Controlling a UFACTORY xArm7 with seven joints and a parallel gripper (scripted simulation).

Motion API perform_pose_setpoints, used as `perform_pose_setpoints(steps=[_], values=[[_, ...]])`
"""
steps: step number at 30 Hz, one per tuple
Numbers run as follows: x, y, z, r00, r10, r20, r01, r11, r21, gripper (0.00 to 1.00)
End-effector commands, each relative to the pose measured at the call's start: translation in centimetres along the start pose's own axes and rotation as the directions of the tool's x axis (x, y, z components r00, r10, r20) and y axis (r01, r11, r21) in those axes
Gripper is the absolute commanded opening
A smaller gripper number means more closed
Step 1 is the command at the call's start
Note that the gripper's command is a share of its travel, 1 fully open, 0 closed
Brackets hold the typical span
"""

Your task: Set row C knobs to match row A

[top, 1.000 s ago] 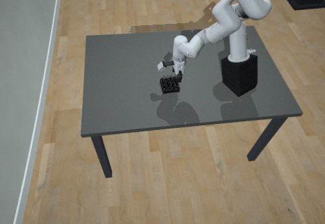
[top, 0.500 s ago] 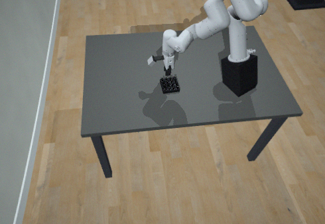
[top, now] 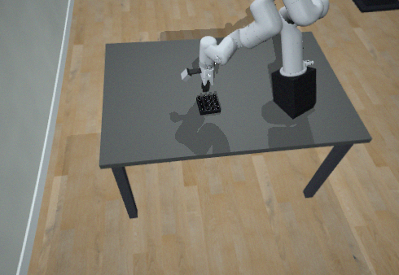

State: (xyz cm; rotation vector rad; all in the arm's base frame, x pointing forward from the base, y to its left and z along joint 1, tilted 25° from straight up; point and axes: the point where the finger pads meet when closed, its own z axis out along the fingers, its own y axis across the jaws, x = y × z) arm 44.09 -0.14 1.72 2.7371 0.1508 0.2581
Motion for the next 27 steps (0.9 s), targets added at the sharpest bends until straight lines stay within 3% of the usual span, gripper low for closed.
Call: perform_pose_setpoints(steps=[1, 27], values=[[0.13, -0.01, -0.1, 1.0, 0.0, -0.003, 0.0, 1.0, 0.001, 0.19], [0.13, -0.01, 0.27, 1.0, 0.0, -0.003, 0.0, 1.0, 0.001, 0.19]])
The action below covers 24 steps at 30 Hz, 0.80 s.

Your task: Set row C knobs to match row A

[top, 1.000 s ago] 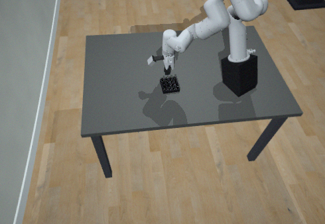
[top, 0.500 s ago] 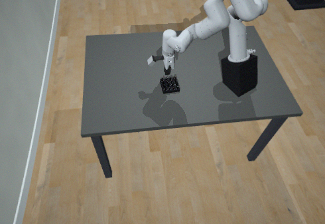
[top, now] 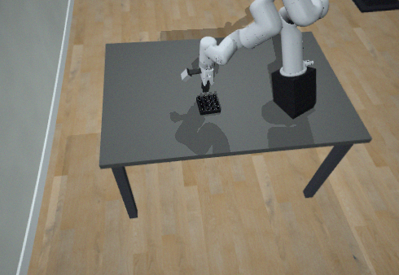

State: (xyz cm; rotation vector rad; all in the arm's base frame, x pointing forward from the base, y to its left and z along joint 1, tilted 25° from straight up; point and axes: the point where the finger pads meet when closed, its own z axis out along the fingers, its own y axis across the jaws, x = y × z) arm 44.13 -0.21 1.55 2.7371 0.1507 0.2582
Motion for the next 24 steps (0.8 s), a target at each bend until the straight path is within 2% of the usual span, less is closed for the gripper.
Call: perform_pose_setpoints(steps=[1, 24], values=[[0.1, 0.0, 0.2, 1.0, 0.0, -0.003, 0.0, 1.0, 0.001, 0.19], [0.2, 0.0, 2.6, 1.0, 0.0, -0.003, 0.0, 1.0, 0.001, 0.19]])
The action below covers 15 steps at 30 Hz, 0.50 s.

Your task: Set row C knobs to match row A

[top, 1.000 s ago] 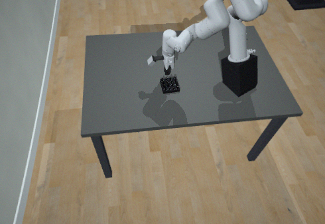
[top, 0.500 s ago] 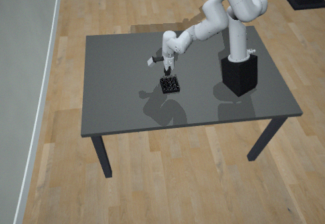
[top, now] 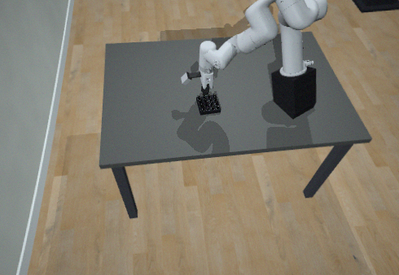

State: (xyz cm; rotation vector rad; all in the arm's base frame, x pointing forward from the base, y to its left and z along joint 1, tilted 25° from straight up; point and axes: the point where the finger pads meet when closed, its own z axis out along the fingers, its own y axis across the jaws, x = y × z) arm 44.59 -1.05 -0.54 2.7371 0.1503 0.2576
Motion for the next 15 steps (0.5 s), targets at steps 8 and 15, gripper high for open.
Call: perform_pose_setpoints(steps=[8, 15], values=[[0.2, 0.0, 1.1, 1.0, 0.0, -0.003, 0.0, 1.0, 0.001, 0.19], [0.2, 0.0, 1.6, 1.0, 0.0, -0.003, 0.0, 1.0, 0.001, 0.19]])
